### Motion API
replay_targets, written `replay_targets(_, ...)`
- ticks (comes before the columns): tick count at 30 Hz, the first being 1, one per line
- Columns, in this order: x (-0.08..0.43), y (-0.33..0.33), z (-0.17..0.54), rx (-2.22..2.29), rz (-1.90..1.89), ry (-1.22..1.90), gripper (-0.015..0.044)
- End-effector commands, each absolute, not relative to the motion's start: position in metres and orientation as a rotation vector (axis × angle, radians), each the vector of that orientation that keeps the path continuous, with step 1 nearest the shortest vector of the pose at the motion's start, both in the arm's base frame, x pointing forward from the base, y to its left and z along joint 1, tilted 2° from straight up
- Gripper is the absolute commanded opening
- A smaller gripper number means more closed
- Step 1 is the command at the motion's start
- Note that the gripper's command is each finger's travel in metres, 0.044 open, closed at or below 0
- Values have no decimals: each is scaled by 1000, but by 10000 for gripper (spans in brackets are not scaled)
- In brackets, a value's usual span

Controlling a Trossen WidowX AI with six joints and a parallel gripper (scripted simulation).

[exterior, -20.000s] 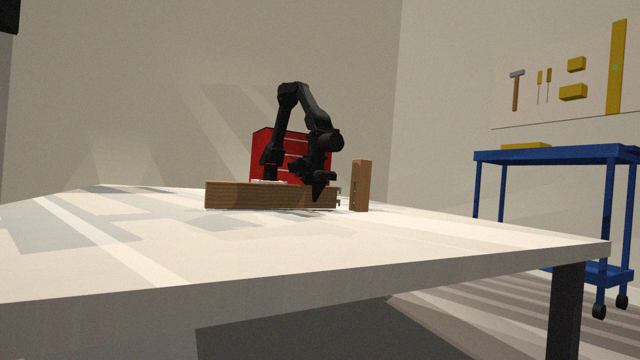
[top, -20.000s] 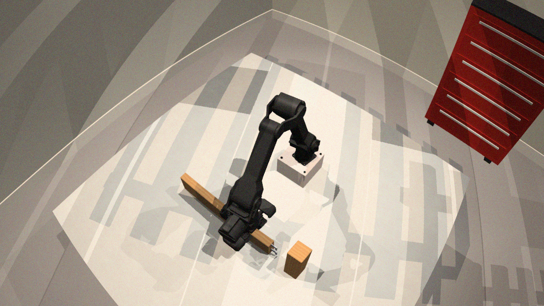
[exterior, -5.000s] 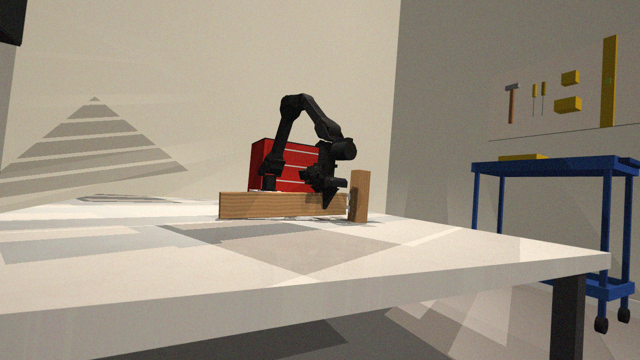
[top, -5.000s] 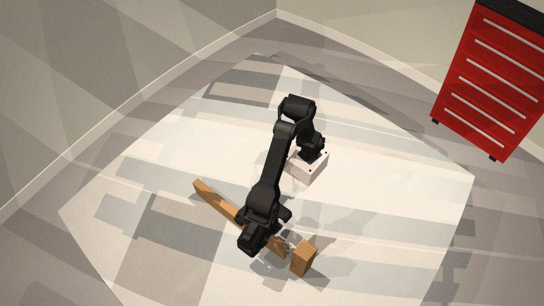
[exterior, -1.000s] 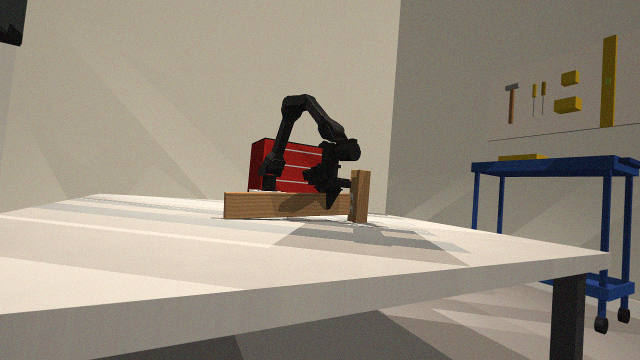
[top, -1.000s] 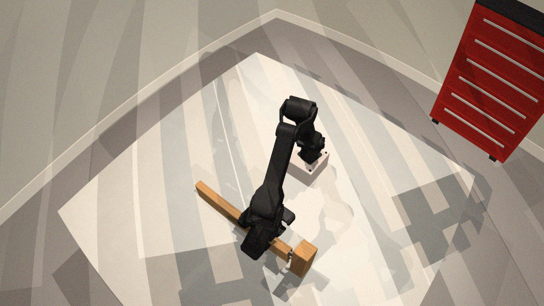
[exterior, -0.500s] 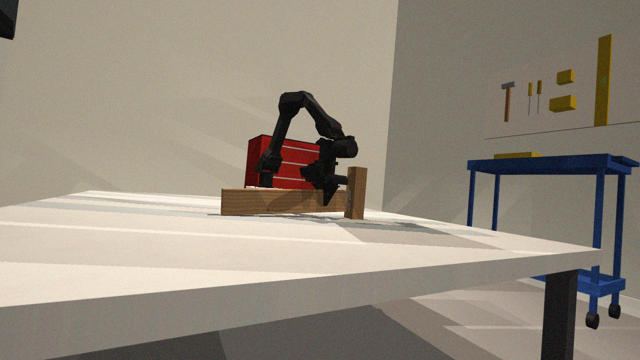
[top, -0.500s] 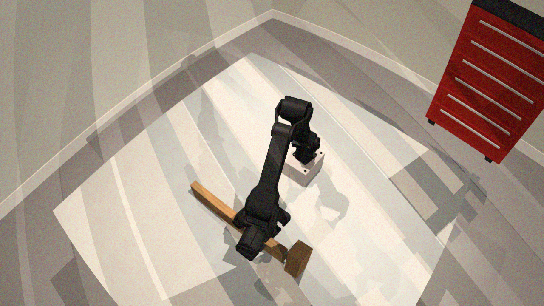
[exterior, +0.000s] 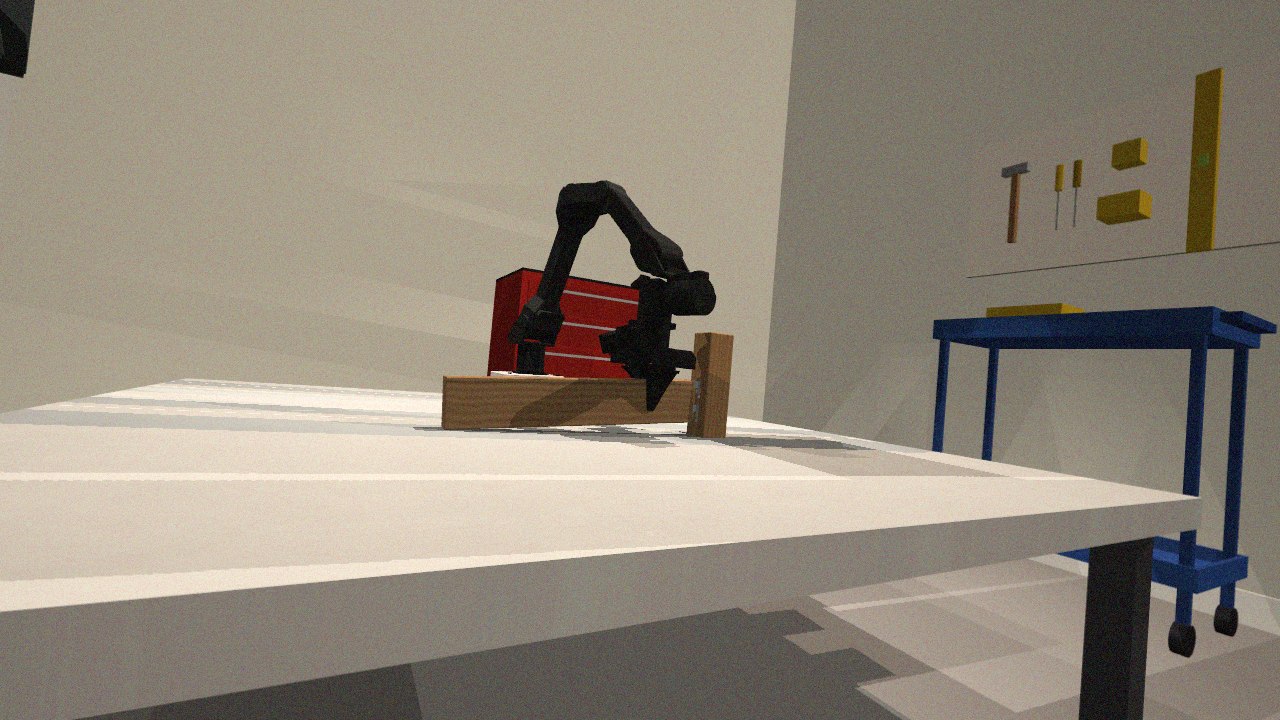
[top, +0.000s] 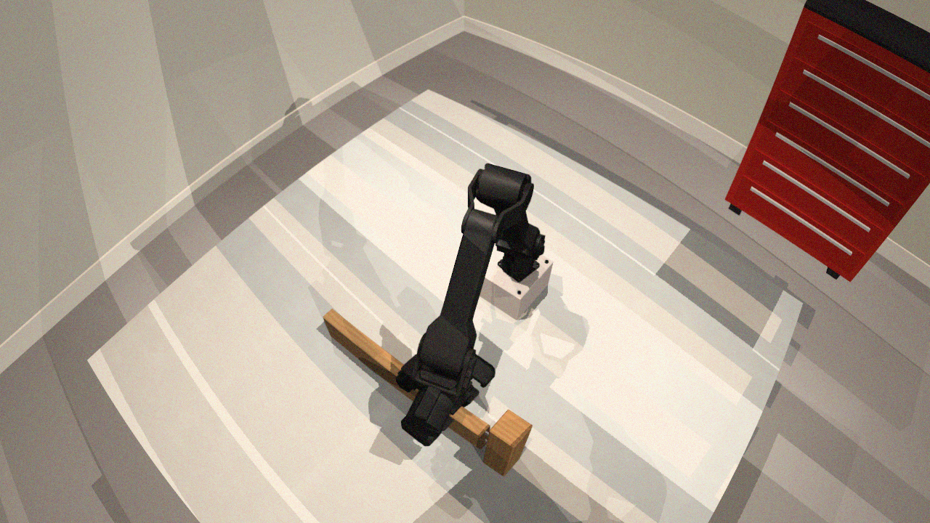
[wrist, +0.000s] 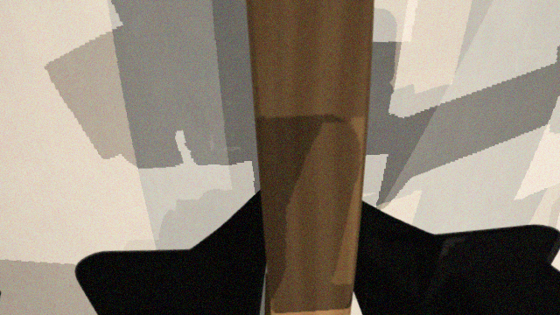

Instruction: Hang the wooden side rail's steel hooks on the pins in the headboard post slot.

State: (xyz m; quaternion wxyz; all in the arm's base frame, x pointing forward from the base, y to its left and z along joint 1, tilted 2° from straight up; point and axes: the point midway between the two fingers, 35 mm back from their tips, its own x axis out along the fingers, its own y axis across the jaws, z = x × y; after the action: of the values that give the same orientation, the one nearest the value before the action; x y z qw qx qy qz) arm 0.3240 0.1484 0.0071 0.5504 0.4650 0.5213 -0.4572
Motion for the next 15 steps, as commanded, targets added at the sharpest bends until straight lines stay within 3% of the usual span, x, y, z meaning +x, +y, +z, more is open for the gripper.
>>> replay_targets(1, 324, 151, 9, 1109, -1079, 1232, 0)
replay_targets(15, 325, 152, 10, 1109, -1079, 1232, 0)
